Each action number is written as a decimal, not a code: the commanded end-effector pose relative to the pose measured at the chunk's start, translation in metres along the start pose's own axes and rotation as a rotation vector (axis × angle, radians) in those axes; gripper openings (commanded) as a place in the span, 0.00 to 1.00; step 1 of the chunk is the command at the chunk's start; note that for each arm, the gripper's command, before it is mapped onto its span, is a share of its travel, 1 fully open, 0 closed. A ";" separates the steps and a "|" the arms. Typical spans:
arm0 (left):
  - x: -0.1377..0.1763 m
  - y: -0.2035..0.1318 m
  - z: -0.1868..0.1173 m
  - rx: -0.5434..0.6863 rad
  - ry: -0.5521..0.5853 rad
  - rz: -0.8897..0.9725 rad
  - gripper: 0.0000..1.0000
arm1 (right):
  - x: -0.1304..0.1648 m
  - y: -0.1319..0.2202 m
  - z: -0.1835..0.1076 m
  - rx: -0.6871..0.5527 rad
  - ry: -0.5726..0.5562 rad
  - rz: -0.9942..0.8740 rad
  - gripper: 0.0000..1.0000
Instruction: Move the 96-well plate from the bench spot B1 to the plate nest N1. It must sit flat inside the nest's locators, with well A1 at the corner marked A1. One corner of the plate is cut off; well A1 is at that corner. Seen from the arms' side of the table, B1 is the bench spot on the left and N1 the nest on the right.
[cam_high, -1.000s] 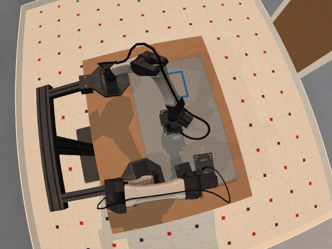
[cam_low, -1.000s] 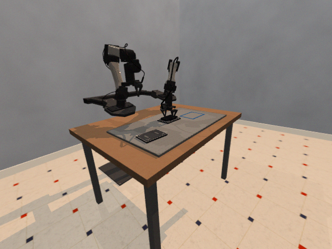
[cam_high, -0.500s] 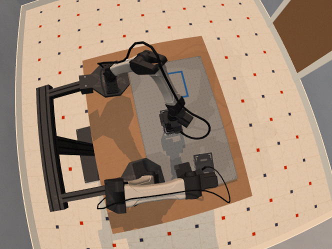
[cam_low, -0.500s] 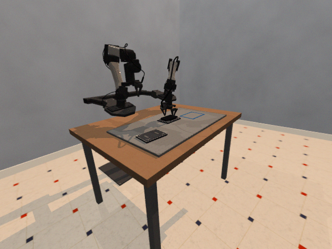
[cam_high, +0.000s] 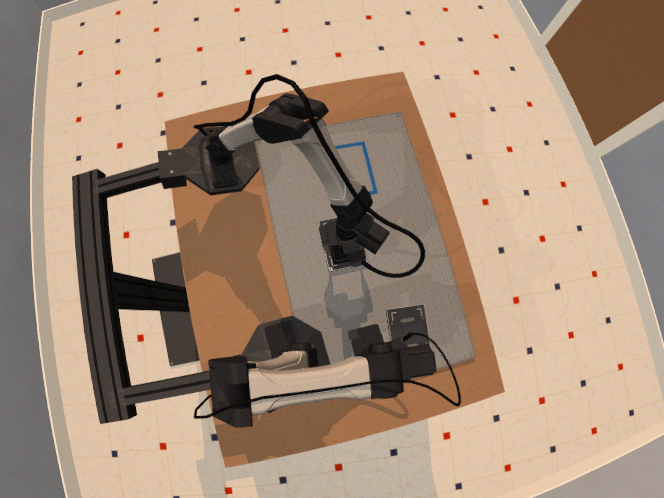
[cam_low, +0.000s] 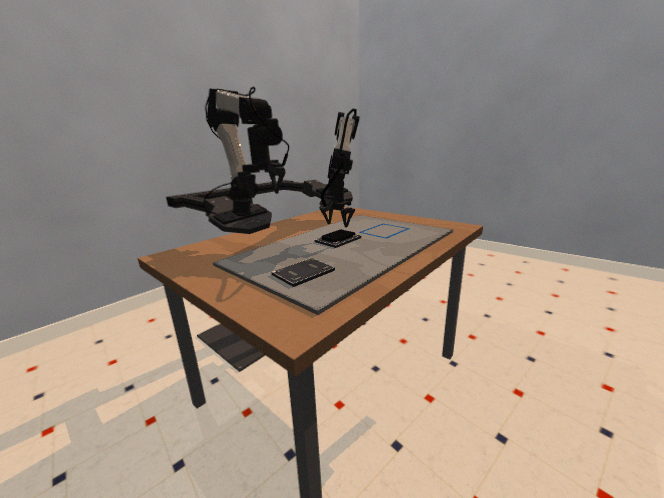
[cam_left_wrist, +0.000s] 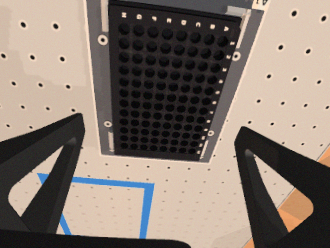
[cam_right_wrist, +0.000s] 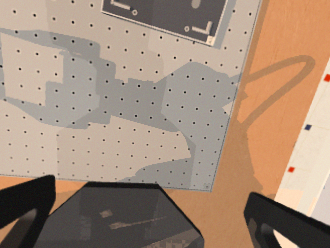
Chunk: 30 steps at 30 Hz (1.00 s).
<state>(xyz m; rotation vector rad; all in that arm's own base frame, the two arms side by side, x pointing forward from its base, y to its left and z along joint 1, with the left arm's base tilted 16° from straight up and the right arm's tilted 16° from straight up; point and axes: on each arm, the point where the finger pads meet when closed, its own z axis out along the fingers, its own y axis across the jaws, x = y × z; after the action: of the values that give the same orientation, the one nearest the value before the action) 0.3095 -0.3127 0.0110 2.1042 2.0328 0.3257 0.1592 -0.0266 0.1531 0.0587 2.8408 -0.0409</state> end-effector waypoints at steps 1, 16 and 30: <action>-0.005 0.005 -0.029 -0.026 -0.017 -0.003 1.00 | 0.010 0.001 0.008 -0.011 0.036 0.002 1.00; -0.004 0.004 -0.061 -0.025 -0.018 -0.003 1.00 | 0.010 0.001 0.008 -0.011 0.036 0.002 1.00; 0.008 -0.008 -0.033 0.028 0.045 0.006 1.00 | 0.010 0.001 0.008 -0.011 0.036 0.002 1.00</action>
<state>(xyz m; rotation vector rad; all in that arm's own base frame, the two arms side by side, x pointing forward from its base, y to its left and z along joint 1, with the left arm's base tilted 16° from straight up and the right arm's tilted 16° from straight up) 0.2961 -0.3109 0.0490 2.1165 2.0446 0.3286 0.1592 -0.0266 0.1531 0.0587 2.8408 -0.0409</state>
